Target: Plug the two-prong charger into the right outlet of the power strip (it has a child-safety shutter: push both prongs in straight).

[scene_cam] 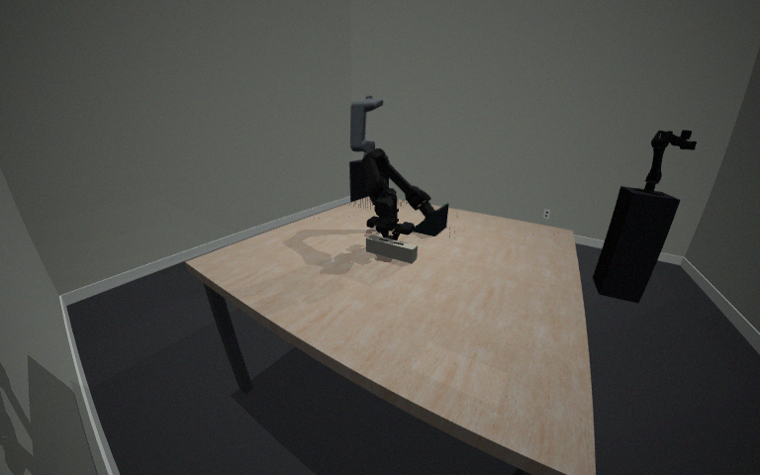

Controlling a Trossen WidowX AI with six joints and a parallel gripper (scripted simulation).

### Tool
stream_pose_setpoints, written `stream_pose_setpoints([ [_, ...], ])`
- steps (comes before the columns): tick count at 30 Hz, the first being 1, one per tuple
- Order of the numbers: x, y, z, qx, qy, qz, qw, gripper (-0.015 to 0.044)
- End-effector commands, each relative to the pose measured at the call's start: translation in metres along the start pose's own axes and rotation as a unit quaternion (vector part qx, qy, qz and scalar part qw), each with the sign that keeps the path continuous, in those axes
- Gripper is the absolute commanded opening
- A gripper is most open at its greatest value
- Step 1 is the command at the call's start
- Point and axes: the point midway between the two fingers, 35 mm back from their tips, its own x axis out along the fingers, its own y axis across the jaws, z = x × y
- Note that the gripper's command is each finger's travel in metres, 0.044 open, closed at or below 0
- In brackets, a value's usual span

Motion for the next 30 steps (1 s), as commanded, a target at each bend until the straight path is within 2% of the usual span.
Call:
stream_pose_setpoints([
  [1, -0.0008, -0.0010, 0.0074, 0.006, -0.008, 0.000, 1.000, 0.0000],
  [30, -0.0009, -0.0015, 0.0165, 0.007, -0.008, 0.000, 1.000, 0.0000],
])
